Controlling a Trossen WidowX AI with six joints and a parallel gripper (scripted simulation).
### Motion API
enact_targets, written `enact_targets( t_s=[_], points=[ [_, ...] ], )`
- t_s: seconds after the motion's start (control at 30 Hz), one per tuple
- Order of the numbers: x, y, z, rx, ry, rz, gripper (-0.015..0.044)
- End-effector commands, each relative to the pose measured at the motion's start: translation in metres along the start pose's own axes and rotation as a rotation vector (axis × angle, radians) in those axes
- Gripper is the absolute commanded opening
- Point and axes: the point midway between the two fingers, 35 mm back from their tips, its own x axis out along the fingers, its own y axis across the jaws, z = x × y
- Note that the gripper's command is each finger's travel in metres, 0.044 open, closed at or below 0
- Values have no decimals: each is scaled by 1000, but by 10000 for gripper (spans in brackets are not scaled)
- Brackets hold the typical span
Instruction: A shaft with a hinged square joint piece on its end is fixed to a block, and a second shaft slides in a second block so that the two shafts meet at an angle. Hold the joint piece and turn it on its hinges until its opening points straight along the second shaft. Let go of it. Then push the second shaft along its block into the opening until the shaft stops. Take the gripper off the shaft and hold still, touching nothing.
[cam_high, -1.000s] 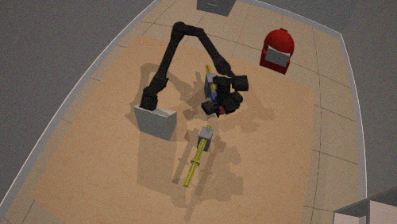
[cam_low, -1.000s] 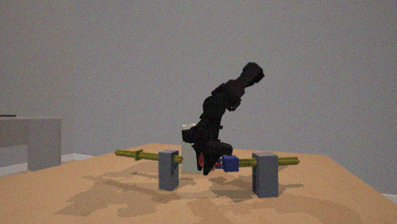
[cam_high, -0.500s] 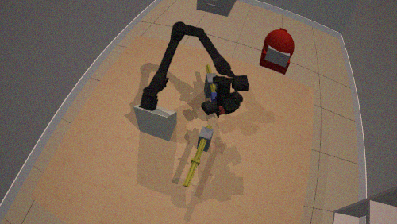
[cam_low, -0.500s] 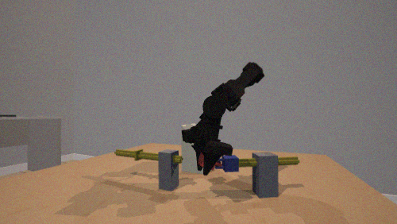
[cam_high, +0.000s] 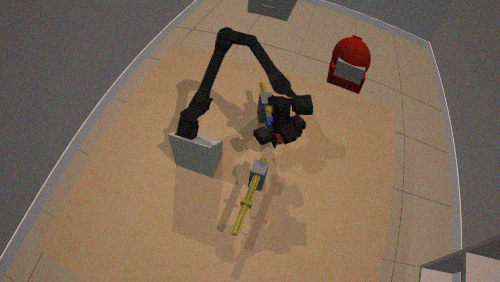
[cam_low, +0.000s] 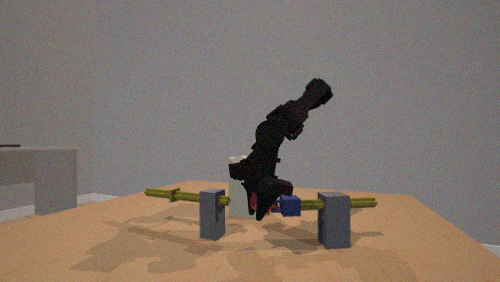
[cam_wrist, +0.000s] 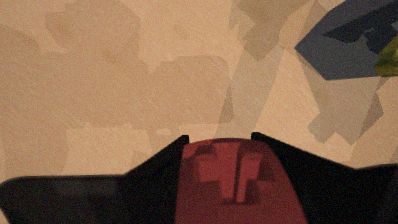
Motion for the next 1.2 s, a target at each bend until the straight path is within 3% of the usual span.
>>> enact_targets(
  t_s=[0.0, 0.13, 1.17],
  points=[
    [0, 0, 0, 0, 0, 0, 94],
    [0, 0, 0, 0, 0, 0, 0],
    [9, -18, -3, 376, 189, -41, 0]
  ],
)
